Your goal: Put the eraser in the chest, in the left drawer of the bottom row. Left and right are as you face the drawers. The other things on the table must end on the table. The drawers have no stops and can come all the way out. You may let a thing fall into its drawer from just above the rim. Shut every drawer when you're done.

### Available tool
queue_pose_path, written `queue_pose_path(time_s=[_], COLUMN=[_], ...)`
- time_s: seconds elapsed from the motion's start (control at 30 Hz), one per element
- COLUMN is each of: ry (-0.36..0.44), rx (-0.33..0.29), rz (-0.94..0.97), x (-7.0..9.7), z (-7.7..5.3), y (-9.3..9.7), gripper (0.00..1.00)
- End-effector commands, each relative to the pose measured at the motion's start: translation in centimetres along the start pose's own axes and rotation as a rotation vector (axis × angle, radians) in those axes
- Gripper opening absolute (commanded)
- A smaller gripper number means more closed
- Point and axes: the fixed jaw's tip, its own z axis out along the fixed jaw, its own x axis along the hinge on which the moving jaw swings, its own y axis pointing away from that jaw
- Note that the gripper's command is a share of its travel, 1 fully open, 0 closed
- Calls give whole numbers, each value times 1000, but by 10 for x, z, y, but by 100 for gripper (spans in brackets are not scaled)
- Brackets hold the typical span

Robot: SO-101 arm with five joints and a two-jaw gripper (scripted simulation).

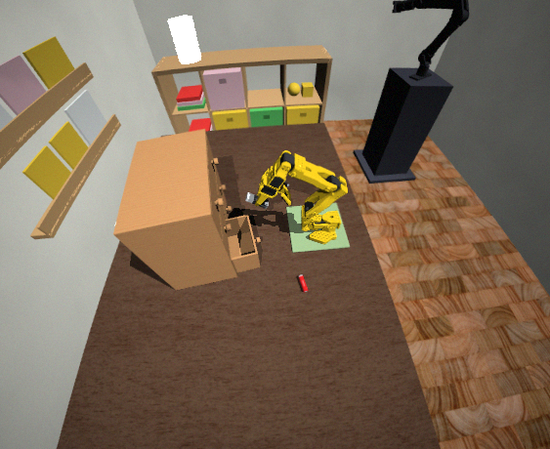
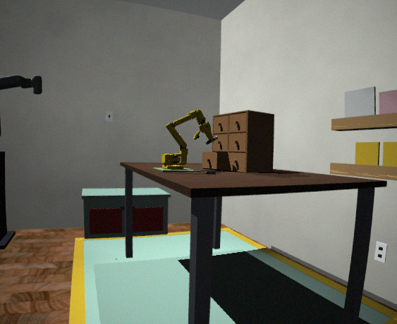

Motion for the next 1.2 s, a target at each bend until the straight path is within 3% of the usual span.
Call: queue_pose_path(time_s=[0.0, 0.3, 0.97, 1.17], ry=[1, -2, -2, 4], rx=[55, 171, 171, 172], rz=[-82, -281, -281, -309], x=[-1, -9, -9, -30], z=[1, -3, -3, -10], y=[-19, -59, -59, -51], gripper=[0, 0, 0, 0])
